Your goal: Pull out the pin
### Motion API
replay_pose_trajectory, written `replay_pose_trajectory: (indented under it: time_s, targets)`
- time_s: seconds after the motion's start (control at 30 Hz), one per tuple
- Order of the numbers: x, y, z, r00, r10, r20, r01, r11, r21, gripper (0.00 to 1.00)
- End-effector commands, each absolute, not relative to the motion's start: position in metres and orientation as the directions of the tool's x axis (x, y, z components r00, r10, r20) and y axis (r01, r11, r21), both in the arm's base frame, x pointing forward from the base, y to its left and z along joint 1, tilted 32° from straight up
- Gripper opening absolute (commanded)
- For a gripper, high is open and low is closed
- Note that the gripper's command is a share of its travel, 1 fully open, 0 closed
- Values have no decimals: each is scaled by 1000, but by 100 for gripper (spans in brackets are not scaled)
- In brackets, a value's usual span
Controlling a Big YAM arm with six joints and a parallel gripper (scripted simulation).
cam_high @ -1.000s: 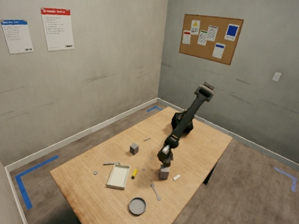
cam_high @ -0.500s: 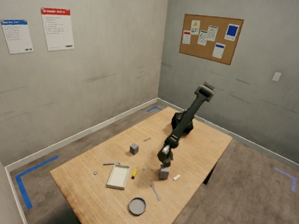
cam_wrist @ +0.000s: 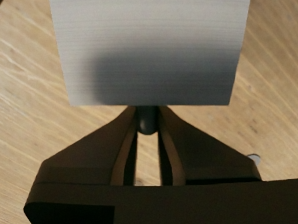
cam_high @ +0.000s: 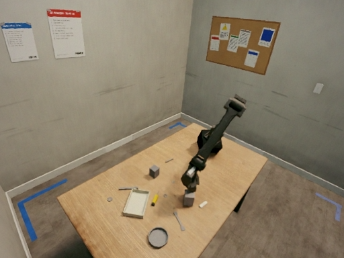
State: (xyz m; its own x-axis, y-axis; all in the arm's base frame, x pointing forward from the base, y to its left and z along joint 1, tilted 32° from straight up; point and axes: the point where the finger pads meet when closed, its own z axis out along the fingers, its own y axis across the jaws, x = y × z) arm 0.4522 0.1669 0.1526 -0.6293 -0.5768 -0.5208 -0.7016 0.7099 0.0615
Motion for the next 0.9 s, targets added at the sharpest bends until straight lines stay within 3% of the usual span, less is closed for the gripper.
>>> replay_pose_trajectory:
  time_s: [0.0,0.87]
  targets:
    - [447,167,141,-637,-582,-505,-702,708,69,0]
    - [443,163,138,-646,-595,-478,-703,708,69,0]
